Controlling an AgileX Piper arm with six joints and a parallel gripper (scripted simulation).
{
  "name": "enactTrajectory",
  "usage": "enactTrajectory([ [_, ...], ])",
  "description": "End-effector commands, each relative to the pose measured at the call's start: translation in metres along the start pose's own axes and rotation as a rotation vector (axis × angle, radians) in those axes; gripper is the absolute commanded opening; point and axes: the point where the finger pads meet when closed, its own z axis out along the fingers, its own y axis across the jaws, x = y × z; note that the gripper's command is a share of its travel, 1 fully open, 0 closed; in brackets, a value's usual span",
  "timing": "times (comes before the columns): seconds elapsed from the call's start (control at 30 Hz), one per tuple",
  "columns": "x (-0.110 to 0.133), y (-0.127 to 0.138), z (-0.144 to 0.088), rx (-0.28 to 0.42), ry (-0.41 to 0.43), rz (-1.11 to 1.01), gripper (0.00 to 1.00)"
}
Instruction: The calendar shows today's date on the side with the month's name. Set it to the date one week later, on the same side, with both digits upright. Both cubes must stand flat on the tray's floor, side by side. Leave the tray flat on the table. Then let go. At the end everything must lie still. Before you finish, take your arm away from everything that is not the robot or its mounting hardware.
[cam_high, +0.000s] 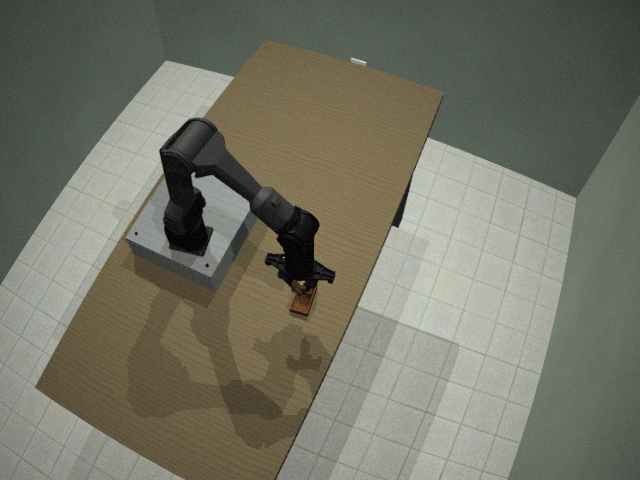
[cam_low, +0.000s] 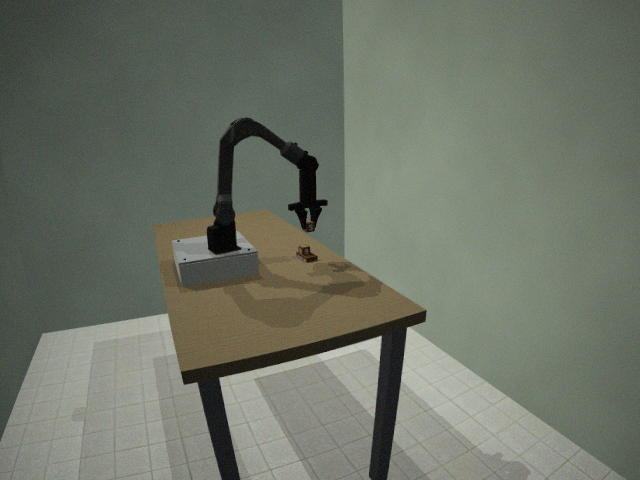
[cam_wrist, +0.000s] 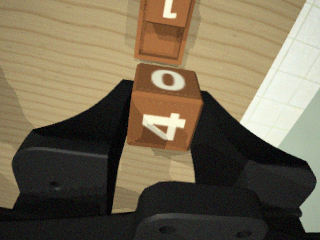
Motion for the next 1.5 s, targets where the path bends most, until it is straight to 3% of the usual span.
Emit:
enactTrajectory([
  [0.0, 0.000, -0.001, -0.004, 0.004, 0.000, -0.001, 0.36],
  [0.6, -0.002, 0.000, -0.003, 0.000, -0.001, 0.024, 0.36],
  [1.03, -0.011, -0.002, -0.002, -0.001, 0.000, 0.259, 0.36],
  [1.47, -0.037, -0.006, 0.000, 0.000, 0.001, 0.919, 0.36],
])
